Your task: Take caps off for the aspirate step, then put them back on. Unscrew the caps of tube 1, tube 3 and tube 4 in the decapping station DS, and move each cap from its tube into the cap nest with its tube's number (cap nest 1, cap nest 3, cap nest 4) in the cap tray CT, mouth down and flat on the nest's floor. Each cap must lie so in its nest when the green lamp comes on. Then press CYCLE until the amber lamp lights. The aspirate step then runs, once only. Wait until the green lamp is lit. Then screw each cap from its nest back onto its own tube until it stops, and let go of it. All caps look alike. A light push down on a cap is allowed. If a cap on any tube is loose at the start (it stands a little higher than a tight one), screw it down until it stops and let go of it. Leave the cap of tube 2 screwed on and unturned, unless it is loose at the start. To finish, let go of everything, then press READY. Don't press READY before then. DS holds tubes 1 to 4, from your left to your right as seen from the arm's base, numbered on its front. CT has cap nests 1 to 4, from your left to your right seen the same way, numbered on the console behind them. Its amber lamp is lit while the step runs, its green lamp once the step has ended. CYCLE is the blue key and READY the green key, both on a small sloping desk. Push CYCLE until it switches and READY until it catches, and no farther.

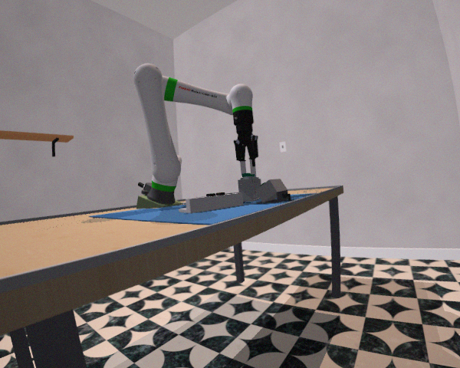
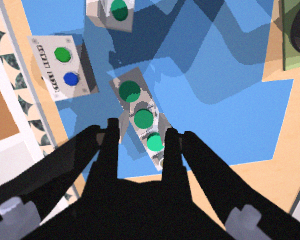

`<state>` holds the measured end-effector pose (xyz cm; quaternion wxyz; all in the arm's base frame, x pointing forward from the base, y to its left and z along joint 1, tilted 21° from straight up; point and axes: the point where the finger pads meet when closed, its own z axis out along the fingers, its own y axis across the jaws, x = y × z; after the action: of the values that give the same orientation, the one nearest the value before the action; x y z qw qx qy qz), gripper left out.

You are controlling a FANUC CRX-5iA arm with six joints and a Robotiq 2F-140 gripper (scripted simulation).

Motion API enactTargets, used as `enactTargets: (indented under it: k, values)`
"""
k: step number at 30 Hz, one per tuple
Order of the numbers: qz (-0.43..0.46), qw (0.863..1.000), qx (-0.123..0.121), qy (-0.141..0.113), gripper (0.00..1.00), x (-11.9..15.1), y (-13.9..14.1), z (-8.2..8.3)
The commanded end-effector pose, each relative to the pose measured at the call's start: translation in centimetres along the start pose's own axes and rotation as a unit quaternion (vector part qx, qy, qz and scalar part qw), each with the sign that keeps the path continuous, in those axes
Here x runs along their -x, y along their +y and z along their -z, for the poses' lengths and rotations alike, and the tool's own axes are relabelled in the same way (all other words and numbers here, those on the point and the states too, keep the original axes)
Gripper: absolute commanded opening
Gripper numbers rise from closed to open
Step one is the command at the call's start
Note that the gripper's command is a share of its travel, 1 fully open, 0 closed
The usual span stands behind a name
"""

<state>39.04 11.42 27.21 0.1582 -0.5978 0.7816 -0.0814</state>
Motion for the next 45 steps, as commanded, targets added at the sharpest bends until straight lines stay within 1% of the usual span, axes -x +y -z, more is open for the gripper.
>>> enactTargets:
  k: [1,15,16,30,32,35,38,40,42,45]
  values:
    - [0.000,1.000,0.000,0.000,0.35,0.01,-0.01,-0.17]
    - [0.000,1.000,0.000,0.000,0.35,0.01,-0.01,-0.62]
    - [0.000,1.000,0.000,0.000,0.00,0.01,-0.01,-0.62]
    - [0.000,1.000,0.000,0.000,0.00,0.01,-0.01,-0.62]
    - [0.050,0.999,0.000,0.000,0.00,0.01,-0.01,-0.61]
    - [0.125,0.992,0.000,0.000,0.00,0.01,-0.01,-0.60]
    - [0.199,0.980,0.000,0.000,0.00,0.01,-0.01,-0.59]
    - [0.199,0.980,0.000,0.000,0.00,0.01,-0.01,-0.59]
    - [0.247,0.969,0.000,0.000,0.00,0.01,-0.01,-0.59]
    - [0.319,0.948,0.000,0.000,0.00,0.01,-0.01,-0.58]
